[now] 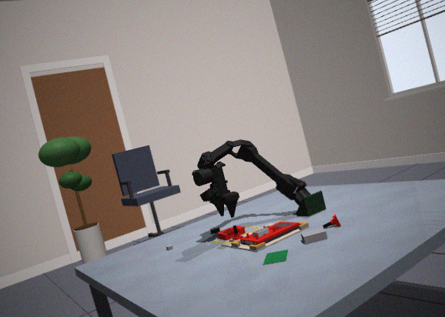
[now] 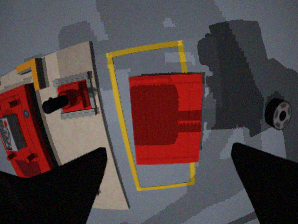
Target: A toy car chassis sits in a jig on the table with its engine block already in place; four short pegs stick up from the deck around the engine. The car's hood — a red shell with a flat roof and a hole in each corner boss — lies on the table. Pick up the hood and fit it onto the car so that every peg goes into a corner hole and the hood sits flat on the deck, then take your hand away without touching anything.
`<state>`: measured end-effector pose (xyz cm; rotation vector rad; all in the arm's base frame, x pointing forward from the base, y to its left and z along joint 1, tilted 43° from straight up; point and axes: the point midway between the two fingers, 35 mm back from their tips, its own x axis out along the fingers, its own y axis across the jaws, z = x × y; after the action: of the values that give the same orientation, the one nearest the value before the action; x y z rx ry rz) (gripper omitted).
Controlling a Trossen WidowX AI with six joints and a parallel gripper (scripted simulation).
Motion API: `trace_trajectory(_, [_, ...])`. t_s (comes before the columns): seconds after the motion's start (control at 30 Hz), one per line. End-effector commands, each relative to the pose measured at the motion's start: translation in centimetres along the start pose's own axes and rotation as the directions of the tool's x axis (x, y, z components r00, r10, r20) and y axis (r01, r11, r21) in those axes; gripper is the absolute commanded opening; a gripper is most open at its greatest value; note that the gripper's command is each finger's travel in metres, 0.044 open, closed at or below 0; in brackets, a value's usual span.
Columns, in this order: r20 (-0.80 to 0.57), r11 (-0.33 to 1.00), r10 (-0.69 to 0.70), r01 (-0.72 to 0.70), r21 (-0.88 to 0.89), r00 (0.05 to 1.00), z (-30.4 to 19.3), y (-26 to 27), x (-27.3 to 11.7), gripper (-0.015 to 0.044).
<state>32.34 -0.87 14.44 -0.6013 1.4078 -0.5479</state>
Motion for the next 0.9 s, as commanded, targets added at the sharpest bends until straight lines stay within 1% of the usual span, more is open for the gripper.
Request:
trace_trajectory(0.0, [-0.004, 1.0, -0.004, 0.004, -0.014, 1.0, 0.1, -0.1, 0.1, 0.044])
trace_trajectory(0.87, [-0.004, 1.0, -0.004, 0.004, -0.014, 1.0, 0.2, -0.1, 2.3, 0.044])
